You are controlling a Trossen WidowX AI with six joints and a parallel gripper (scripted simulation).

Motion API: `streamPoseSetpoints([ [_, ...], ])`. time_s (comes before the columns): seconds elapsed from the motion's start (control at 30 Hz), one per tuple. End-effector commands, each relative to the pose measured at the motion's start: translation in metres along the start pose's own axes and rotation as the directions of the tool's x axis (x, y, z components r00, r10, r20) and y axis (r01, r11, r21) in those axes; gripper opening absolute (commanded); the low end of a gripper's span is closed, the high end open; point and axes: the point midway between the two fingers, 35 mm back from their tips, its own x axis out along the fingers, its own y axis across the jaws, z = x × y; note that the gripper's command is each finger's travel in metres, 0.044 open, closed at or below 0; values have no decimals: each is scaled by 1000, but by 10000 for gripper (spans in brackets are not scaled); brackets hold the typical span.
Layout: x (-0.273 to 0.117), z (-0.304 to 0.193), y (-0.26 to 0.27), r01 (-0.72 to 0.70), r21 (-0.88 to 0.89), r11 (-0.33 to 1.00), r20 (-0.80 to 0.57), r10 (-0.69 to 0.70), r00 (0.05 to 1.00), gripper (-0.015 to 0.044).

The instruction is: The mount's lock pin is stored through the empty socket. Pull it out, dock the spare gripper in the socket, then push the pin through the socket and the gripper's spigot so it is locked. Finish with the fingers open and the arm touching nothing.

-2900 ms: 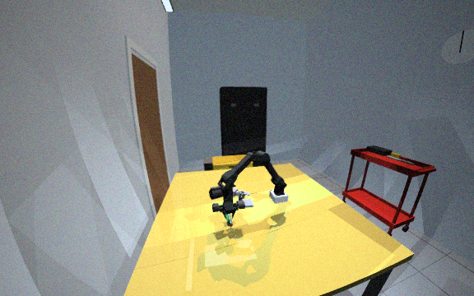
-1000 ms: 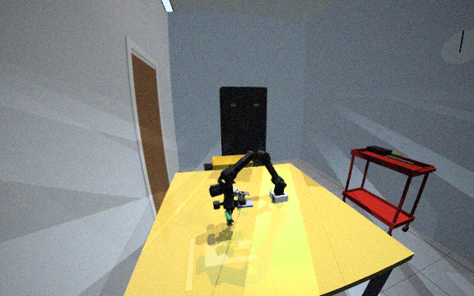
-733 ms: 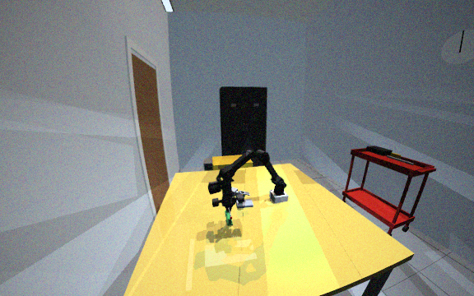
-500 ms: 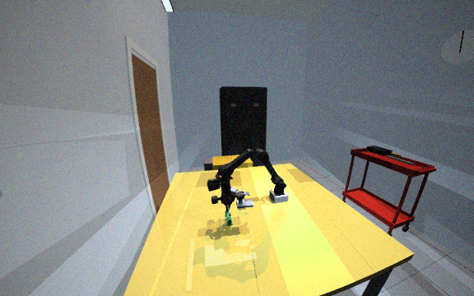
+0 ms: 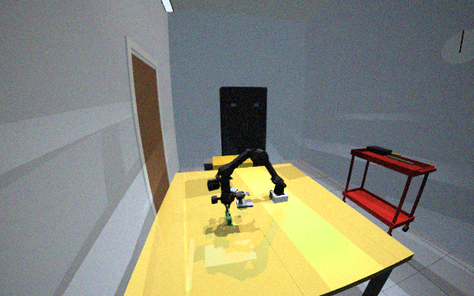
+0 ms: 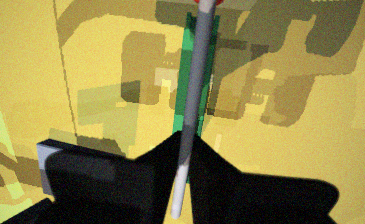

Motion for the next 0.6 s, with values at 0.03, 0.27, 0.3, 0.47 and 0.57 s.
streamPoseSetpoints([
  [0.03, 9, -1, 0, -1, -6, 1000, -1, 1, 1000, 0],
  [0.27, 19, -2, -1, -1, -6, 1000, 0, 1, 1000, 0],
  [0.3, 21, -2, -1, -1, -6, 1000, 0, 1, 1000, 0],
  [0.47, 26, -3, -1, 0, -6, 1000, 0, 0, 1000, 0],
  [0.57, 28, -3, -1, -1, -6, 1000, 0, 1, 1000, 0],
])
